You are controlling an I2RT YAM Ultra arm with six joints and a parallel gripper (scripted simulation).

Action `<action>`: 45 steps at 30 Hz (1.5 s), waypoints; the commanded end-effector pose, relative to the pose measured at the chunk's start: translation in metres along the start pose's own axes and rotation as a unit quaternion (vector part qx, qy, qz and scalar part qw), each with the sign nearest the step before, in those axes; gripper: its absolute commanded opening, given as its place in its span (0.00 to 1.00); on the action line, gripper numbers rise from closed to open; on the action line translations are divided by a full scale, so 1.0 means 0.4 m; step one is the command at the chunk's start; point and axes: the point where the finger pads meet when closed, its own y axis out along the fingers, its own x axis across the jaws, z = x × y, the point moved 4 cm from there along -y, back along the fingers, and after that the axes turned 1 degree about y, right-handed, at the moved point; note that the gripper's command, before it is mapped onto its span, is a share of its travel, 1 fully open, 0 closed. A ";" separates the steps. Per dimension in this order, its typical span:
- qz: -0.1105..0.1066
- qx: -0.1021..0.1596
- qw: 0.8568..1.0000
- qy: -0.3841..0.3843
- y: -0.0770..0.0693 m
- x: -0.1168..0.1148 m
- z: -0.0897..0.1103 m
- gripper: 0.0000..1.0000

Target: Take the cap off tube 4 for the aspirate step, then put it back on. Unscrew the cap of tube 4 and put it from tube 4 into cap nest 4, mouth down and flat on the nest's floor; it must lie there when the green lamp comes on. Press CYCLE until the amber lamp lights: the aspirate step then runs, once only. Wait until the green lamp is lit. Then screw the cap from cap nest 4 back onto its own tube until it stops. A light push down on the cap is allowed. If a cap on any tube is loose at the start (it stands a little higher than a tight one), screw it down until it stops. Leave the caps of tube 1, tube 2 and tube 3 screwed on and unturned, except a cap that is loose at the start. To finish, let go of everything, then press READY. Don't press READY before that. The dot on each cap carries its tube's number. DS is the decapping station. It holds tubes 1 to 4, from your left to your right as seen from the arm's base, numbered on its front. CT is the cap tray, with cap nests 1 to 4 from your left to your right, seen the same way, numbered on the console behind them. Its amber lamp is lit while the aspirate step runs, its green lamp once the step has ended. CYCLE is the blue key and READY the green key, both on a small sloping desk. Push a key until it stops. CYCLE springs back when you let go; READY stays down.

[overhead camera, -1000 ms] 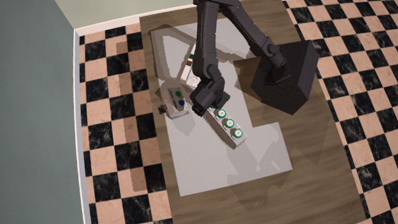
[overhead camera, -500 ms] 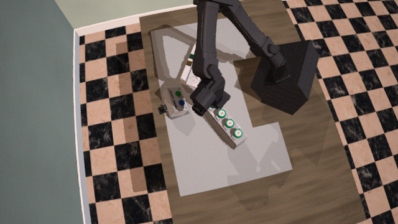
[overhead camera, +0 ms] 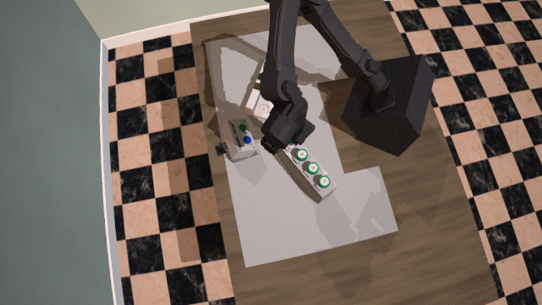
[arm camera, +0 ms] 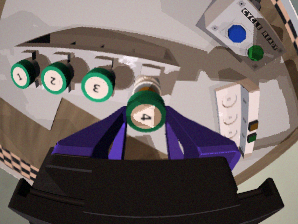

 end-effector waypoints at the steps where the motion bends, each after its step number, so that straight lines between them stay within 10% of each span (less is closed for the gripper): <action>1: 0.000 -0.003 0.997 0.079 -0.014 -0.032 0.025 0.00; 9: 0.000 -0.003 0.946 0.323 -0.013 -0.126 0.109 0.00; 12: 0.000 -0.003 0.903 0.431 -0.013 -0.172 0.151 0.00; 14: 0.000 -0.003 0.903 0.431 -0.013 -0.172 0.151 0.00; 18: 0.000 -0.003 0.828 0.561 -0.013 -0.235 0.207 0.00; 45: 0.005 -0.004 0.829 0.559 -0.017 -0.587 0.525 0.00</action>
